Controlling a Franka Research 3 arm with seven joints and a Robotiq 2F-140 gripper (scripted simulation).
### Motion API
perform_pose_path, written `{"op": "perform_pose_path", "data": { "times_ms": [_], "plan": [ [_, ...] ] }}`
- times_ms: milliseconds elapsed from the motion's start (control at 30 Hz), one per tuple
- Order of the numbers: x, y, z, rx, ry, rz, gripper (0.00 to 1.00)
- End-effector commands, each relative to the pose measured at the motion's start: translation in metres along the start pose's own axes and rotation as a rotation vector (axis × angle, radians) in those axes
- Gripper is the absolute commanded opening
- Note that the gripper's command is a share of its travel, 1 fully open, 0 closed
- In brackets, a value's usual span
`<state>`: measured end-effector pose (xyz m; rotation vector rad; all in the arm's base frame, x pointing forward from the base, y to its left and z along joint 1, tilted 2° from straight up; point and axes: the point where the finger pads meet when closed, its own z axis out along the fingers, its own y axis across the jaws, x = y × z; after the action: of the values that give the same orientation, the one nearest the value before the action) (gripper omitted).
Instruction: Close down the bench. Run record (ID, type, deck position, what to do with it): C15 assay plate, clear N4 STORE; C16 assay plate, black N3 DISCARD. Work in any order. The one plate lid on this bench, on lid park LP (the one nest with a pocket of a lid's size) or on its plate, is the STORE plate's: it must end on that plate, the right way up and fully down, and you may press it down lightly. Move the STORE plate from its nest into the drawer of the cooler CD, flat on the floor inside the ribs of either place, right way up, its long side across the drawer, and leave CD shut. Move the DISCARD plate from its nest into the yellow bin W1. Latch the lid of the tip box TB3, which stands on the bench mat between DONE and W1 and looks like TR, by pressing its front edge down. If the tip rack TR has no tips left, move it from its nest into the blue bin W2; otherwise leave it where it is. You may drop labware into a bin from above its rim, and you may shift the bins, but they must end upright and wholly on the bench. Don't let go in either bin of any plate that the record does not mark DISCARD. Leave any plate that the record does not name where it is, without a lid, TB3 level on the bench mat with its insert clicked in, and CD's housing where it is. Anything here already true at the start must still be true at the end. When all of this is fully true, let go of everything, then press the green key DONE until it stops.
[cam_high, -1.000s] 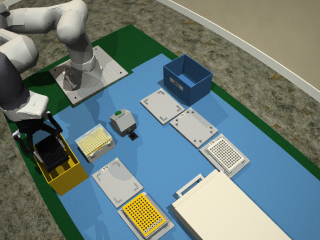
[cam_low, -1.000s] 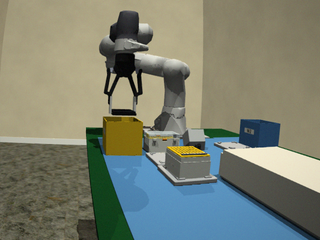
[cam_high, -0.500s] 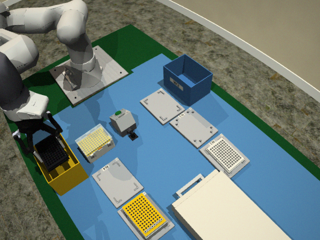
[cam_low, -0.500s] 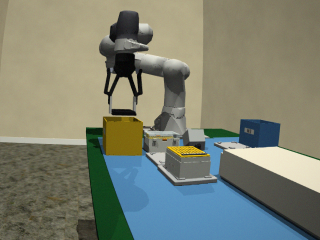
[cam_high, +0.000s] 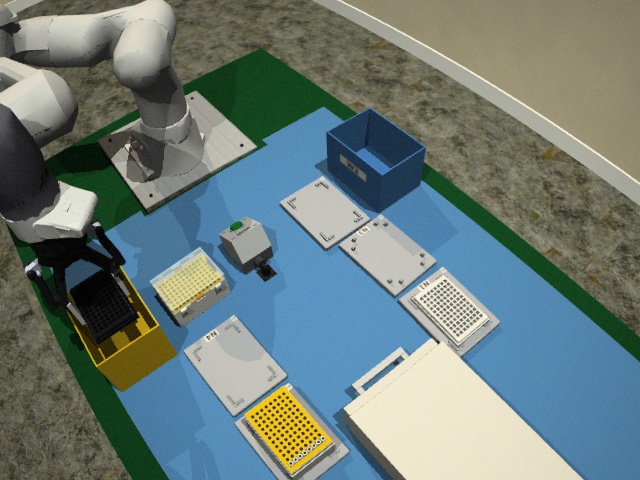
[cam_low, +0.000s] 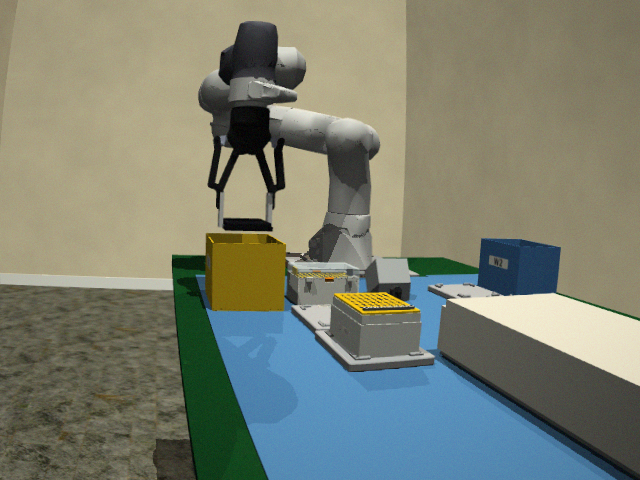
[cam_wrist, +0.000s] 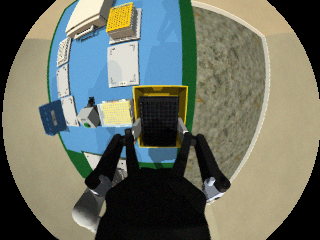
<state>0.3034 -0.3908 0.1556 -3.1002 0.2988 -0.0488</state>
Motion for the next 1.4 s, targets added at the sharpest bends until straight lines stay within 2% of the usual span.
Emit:
{"op": "perform_pose_path", "data": {
  "times_ms": [0,100,133,1367],
  "plan": [
    [-0.0012,0.0022,0.0005,-0.003,-0.003,-0.002,0.0],
    [-0.0012,0.0022,0.0005,-0.003,-0.003,-0.002,0.0],
    [-0.0012,0.0022,0.0005,-0.003,-0.003,-0.002,0.66],
    [-0.0012,0.0022,0.0005,-0.003,-0.003,-0.002,0.66]
  ]
}}
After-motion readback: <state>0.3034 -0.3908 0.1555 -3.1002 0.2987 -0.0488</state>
